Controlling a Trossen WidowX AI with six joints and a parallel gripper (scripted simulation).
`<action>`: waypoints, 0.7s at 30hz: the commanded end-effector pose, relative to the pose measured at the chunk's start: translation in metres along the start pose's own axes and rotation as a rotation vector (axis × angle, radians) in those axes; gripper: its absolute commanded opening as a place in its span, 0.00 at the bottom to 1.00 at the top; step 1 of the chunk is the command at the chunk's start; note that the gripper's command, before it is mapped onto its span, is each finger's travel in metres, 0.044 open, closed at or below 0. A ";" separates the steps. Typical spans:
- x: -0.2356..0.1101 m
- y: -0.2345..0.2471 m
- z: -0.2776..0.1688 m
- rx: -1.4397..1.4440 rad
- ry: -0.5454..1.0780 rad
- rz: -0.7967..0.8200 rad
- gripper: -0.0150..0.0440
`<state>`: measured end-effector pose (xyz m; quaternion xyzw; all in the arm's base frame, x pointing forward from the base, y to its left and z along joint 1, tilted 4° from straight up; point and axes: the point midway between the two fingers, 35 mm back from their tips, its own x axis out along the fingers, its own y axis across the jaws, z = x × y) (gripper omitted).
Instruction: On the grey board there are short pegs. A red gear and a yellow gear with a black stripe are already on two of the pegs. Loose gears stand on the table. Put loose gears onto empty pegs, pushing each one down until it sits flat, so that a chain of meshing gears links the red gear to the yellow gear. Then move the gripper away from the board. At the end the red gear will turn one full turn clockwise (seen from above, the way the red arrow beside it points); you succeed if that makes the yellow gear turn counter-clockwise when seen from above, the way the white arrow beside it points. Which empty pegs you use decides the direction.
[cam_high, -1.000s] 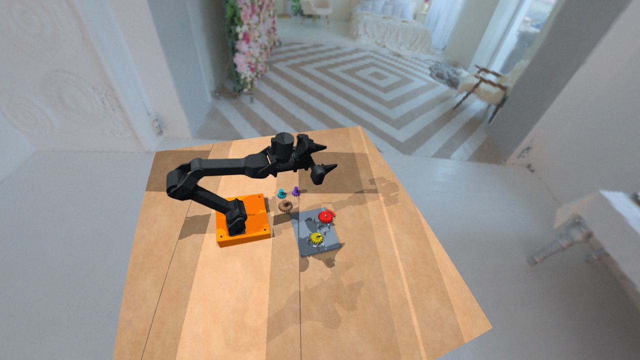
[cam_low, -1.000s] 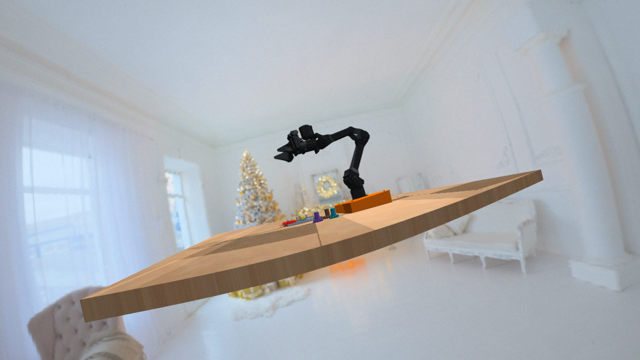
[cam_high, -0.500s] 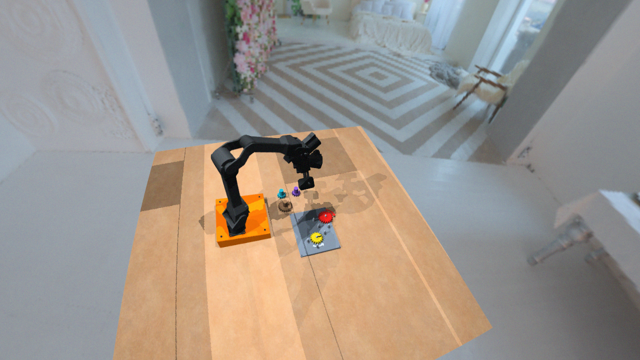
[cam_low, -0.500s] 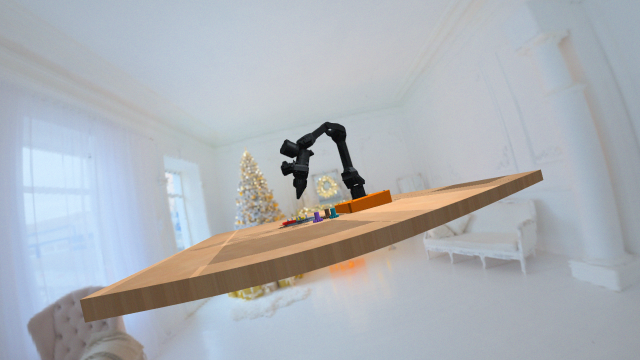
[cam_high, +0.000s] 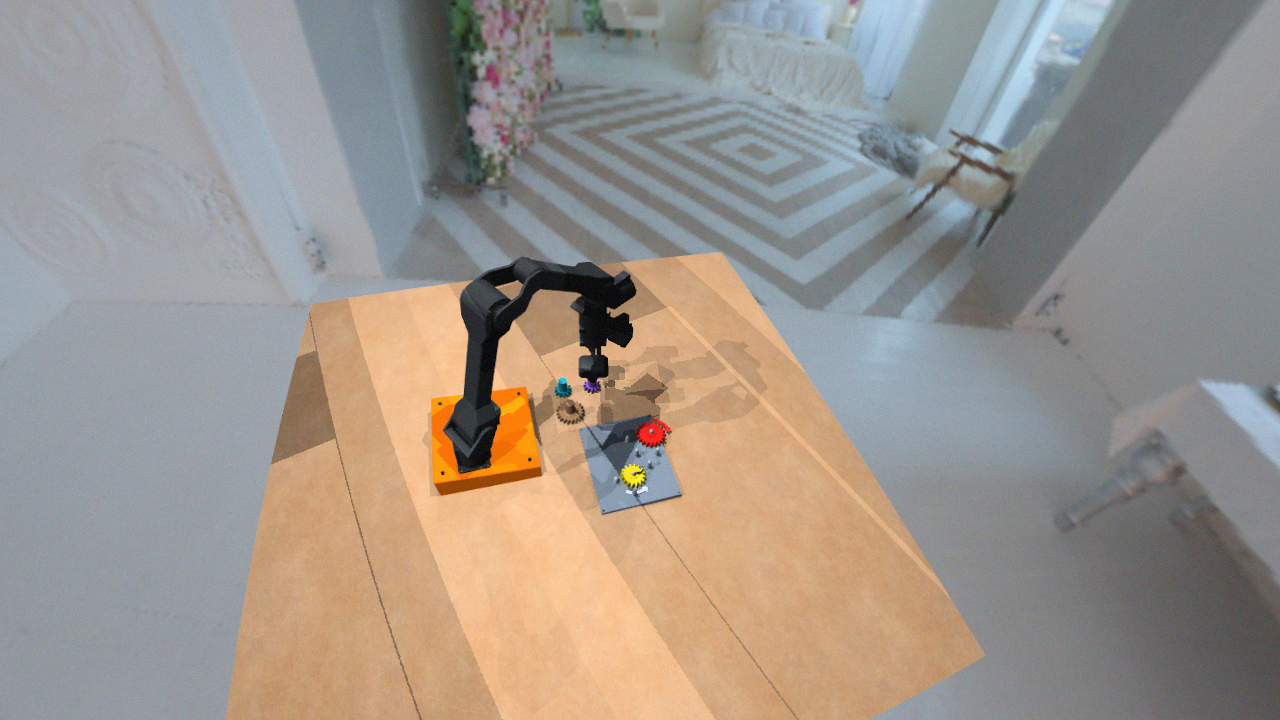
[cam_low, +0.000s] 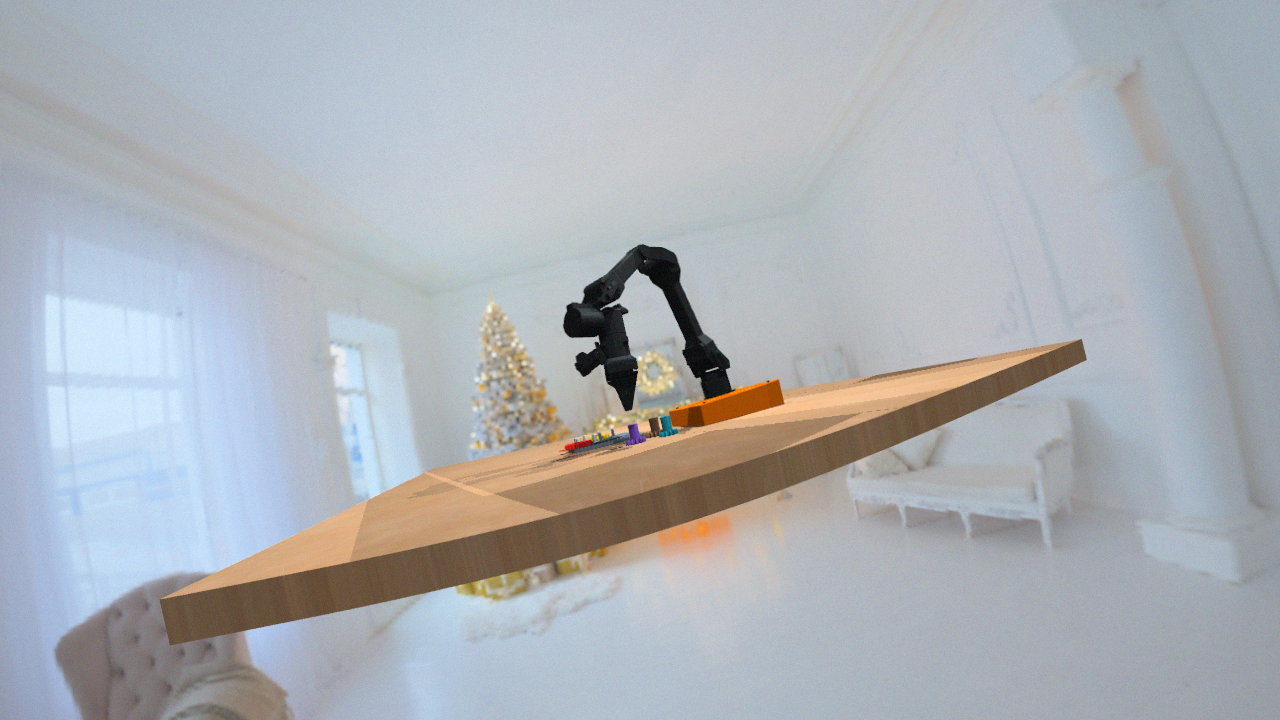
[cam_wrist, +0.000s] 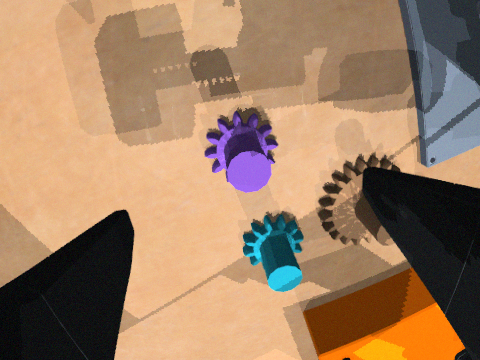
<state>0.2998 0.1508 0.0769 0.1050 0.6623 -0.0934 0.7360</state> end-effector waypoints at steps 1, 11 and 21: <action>0.013 -0.002 -0.001 0.005 0.007 -0.016 1.00; 0.022 -0.003 -0.001 0.005 0.007 -0.016 1.00; 0.038 -0.003 -0.001 0.004 0.007 -0.016 1.00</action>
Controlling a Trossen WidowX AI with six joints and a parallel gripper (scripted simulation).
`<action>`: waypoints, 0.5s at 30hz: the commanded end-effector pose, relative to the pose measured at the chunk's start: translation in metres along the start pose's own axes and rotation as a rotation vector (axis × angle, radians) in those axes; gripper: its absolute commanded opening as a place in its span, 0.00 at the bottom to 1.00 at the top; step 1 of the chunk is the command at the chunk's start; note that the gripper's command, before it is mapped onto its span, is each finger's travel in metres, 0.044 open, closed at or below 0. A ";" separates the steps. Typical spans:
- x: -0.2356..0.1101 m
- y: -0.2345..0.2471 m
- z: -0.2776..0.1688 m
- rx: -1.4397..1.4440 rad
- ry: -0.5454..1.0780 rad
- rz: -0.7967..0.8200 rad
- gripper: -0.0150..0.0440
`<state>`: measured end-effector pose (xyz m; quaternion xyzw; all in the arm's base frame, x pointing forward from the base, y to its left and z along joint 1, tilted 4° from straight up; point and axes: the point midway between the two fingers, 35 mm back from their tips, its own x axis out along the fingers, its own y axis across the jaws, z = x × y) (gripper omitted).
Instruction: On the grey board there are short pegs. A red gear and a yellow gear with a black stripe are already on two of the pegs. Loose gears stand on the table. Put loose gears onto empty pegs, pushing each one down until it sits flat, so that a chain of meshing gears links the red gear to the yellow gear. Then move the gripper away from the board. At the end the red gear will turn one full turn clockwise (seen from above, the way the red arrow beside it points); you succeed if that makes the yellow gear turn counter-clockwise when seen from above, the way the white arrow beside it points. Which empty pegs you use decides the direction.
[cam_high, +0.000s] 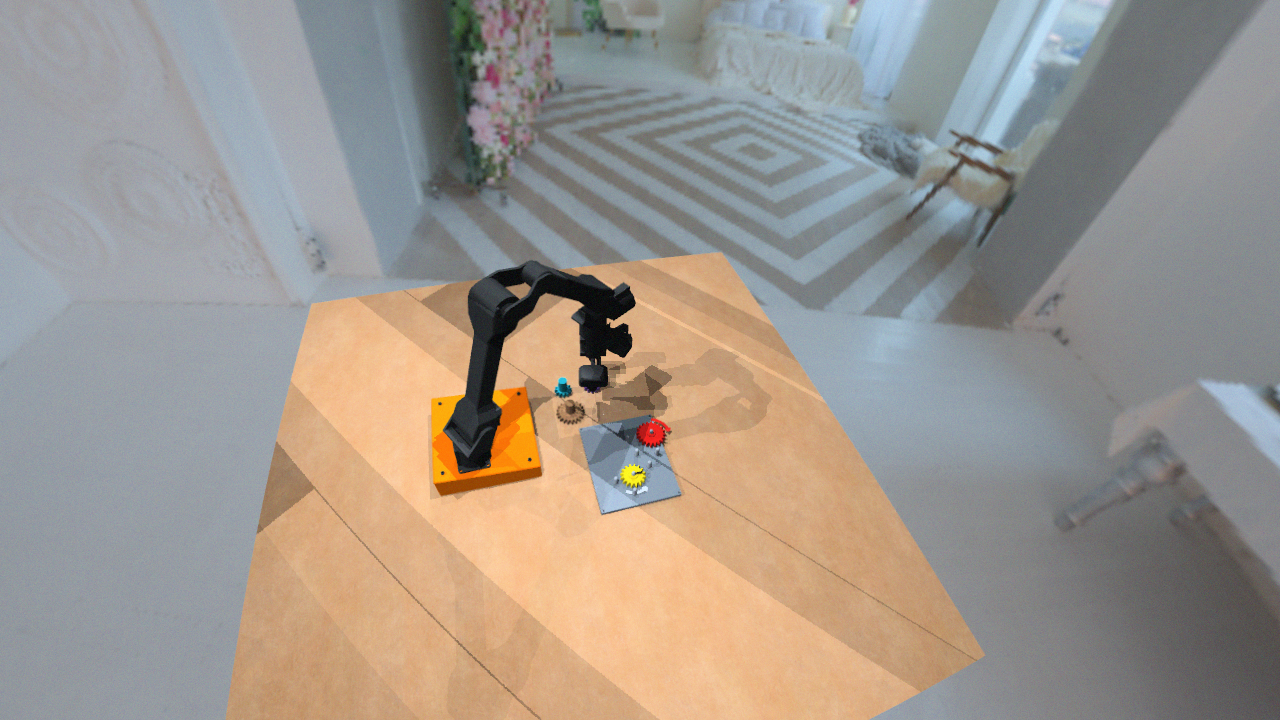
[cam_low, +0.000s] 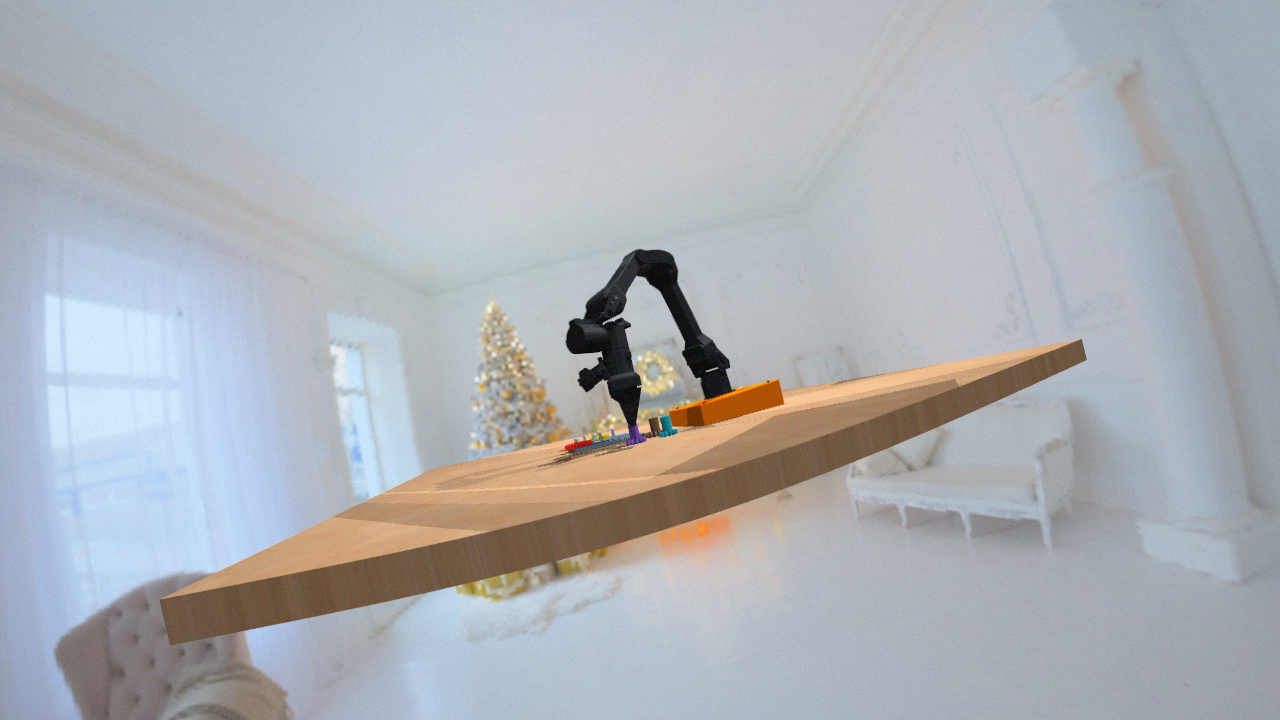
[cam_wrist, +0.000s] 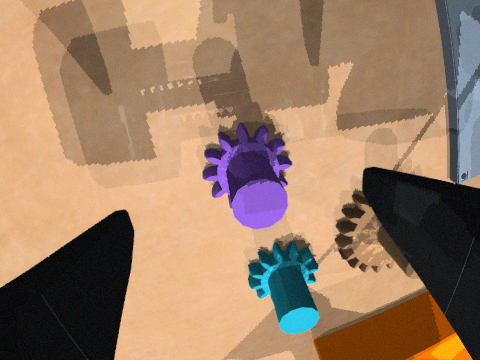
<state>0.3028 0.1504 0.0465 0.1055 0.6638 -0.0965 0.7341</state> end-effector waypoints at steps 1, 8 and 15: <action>0.009 -0.003 -0.001 0.000 0.003 -0.011 1.00; 0.010 -0.003 -0.001 0.000 0.003 -0.011 1.00; 0.010 -0.003 -0.001 0.000 0.003 -0.011 0.69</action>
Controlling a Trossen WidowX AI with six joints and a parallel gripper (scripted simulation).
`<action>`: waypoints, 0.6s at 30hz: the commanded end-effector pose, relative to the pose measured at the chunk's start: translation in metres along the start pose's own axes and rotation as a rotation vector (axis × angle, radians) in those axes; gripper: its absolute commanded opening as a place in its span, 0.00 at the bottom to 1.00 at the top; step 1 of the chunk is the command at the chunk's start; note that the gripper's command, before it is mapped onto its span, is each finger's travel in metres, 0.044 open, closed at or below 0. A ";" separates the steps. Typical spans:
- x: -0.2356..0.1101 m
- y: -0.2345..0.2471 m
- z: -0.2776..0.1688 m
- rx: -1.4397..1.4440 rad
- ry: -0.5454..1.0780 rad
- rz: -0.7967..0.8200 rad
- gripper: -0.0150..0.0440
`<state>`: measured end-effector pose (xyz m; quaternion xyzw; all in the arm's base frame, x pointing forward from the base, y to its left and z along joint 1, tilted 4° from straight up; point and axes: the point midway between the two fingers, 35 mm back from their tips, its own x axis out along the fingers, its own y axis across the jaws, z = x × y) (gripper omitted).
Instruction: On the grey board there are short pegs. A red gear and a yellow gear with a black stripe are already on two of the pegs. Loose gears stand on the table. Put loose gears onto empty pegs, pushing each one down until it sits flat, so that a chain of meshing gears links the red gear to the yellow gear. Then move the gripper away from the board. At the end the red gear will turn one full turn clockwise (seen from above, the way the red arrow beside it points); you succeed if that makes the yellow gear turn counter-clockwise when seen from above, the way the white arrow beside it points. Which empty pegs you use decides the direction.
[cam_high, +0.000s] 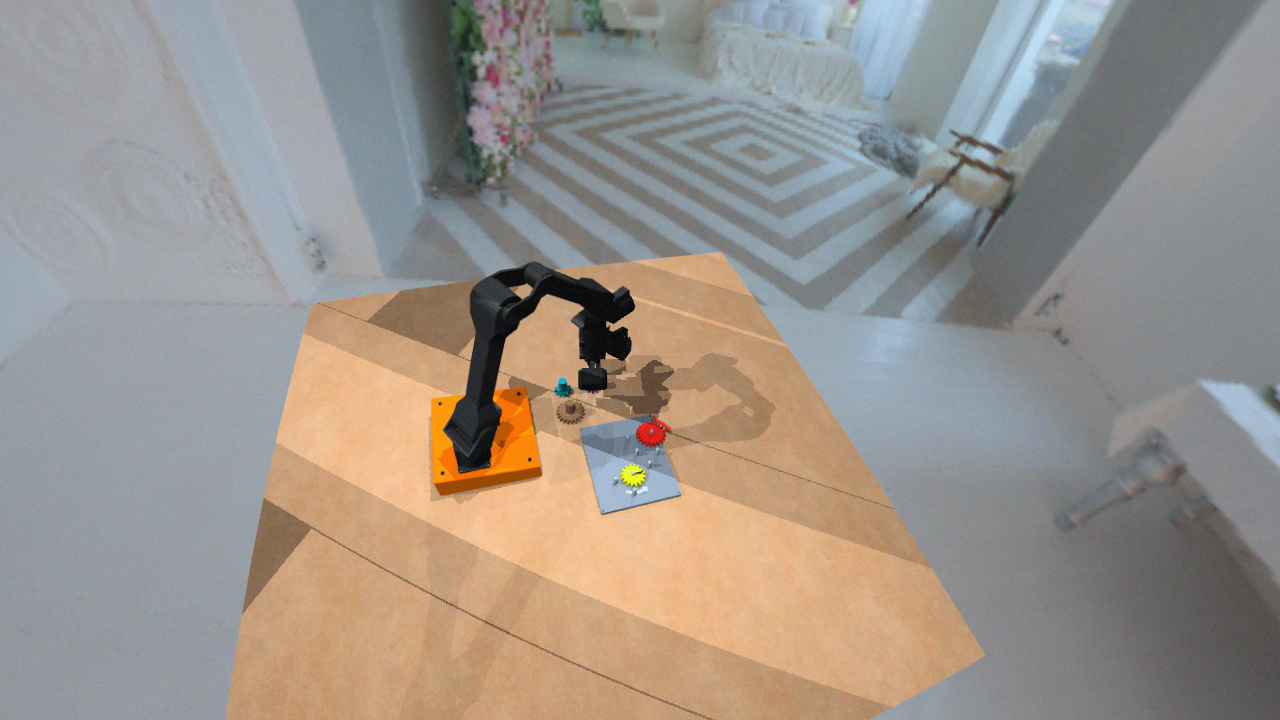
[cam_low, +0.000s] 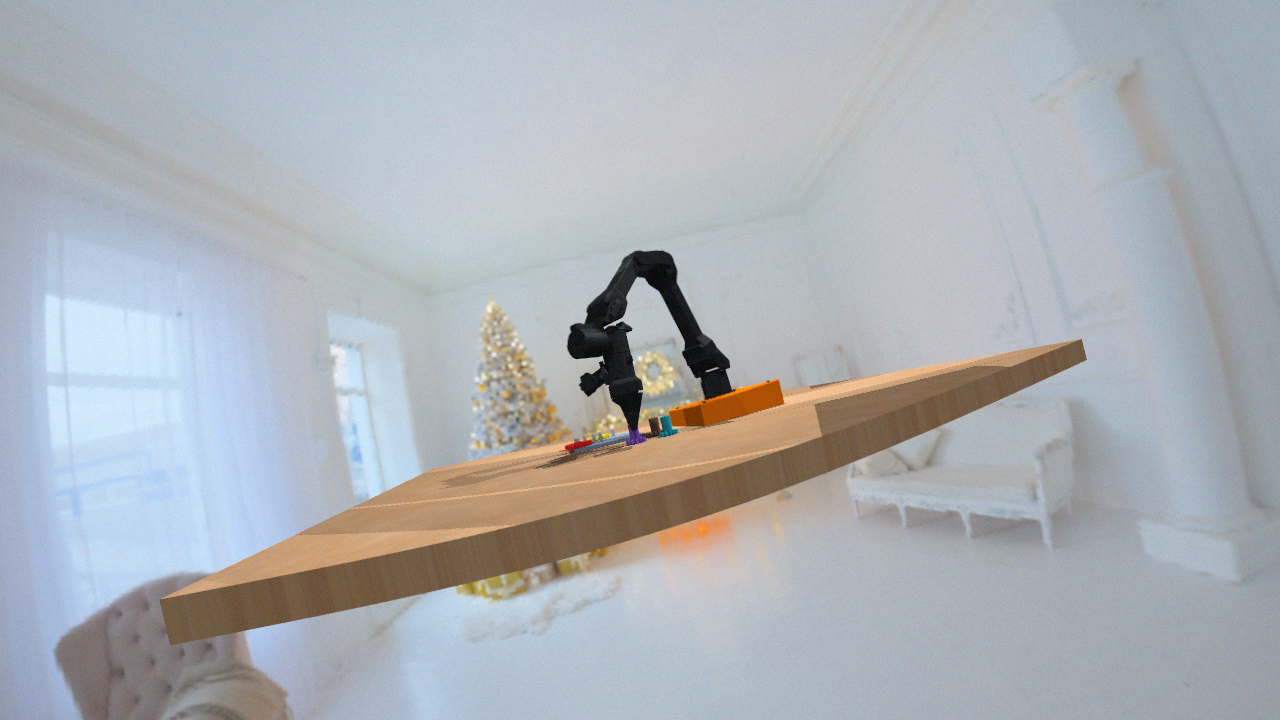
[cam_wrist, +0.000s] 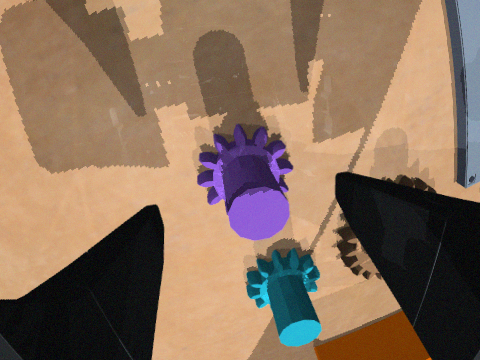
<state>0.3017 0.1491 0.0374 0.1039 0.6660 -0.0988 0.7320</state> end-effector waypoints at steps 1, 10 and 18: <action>0.001 -0.001 0.000 -0.001 -0.002 -0.005 0.64; 0.001 -0.001 0.000 -0.001 -0.002 -0.005 0.34; 0.000 -0.001 0.000 -0.001 -0.002 -0.005 0.25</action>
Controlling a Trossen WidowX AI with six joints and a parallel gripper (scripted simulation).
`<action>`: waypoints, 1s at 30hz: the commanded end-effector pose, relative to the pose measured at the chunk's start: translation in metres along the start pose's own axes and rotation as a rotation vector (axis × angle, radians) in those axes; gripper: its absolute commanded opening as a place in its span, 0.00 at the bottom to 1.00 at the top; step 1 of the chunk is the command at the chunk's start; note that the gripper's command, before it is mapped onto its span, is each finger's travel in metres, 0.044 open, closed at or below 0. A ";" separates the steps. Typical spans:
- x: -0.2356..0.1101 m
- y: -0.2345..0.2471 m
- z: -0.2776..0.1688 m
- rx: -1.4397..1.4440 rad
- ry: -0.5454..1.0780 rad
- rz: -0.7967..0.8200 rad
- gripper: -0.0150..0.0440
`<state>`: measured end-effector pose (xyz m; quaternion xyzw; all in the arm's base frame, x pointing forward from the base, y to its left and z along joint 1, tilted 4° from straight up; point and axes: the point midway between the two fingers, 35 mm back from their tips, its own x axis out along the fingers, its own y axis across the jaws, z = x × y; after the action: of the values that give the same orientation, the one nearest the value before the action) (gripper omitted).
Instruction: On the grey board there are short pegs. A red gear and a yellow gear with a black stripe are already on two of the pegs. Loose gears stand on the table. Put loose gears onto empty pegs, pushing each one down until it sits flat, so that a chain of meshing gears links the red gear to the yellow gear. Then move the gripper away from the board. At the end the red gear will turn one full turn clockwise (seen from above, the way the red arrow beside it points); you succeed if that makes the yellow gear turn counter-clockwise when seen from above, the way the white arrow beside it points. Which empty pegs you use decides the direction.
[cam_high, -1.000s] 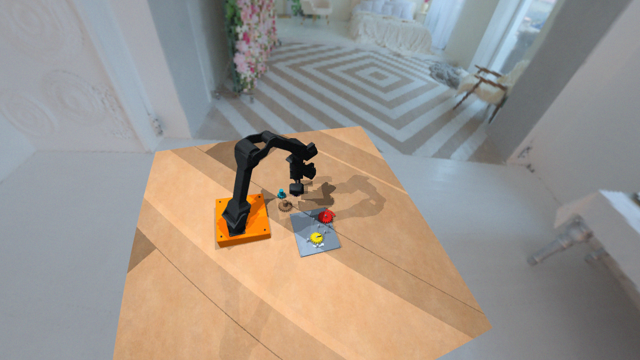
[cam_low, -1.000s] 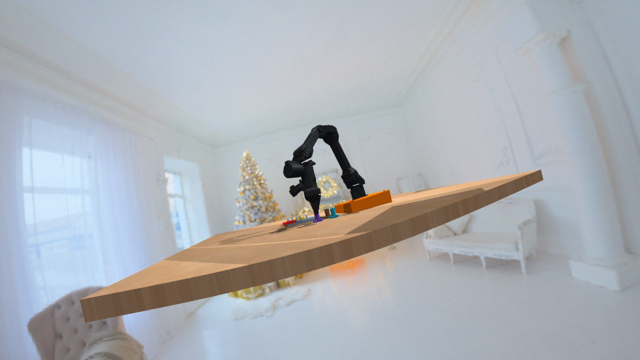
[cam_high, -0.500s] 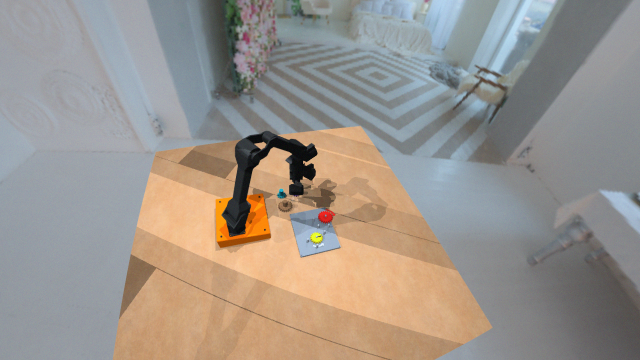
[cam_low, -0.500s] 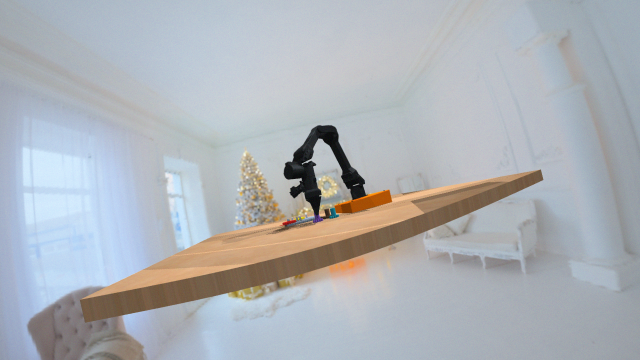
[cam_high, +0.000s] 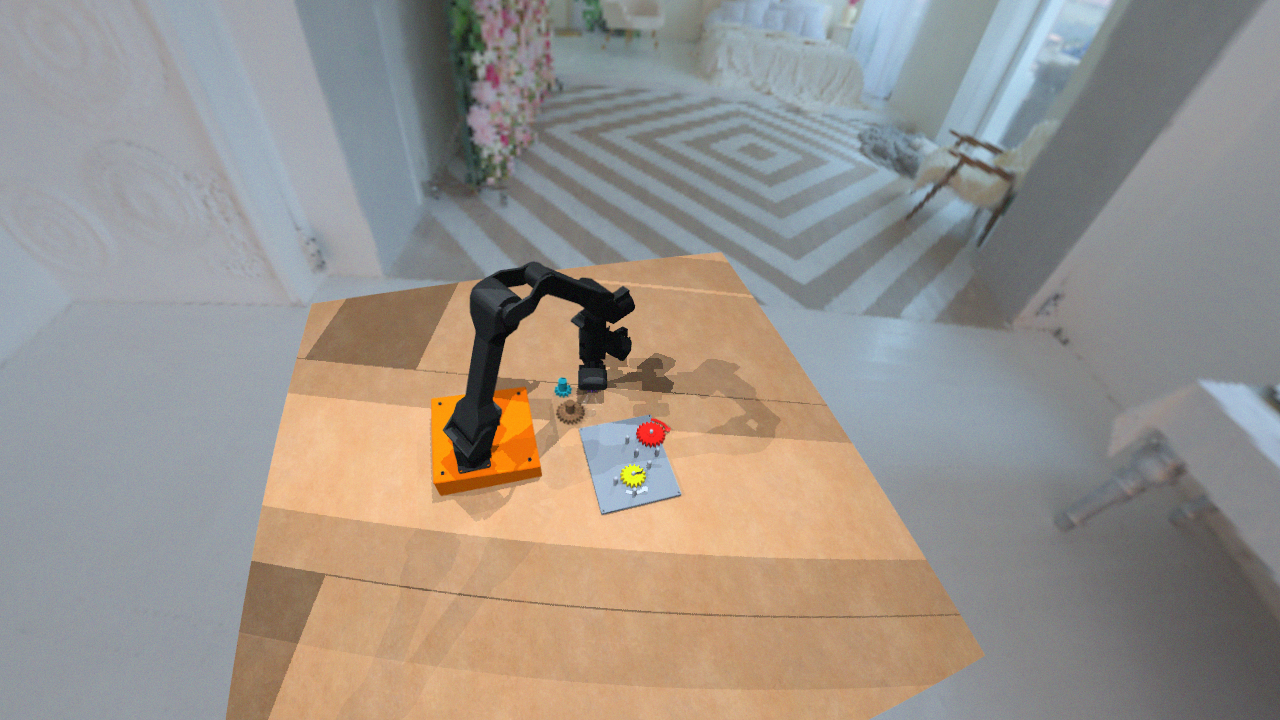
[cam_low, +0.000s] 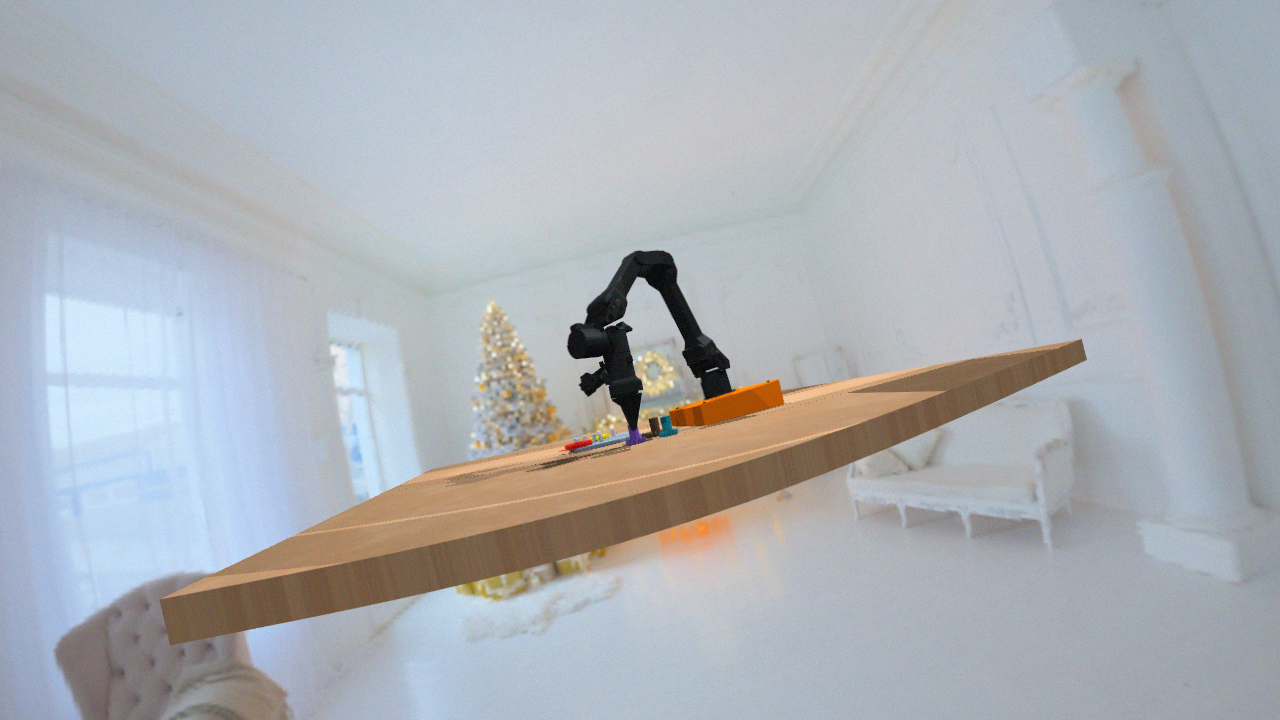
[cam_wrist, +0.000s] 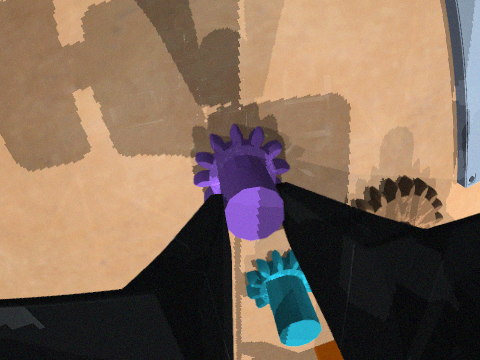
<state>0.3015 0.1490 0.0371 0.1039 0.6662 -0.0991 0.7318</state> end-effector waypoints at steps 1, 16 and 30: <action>-0.001 -0.001 0.001 -0.001 -0.003 -0.004 0.25; -0.039 0.003 0.005 -0.003 -0.003 -0.004 0.25; -0.076 0.002 0.006 -0.008 -0.006 -0.004 0.25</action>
<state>0.3011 0.1504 0.1046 0.1011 0.6668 -0.0980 0.7318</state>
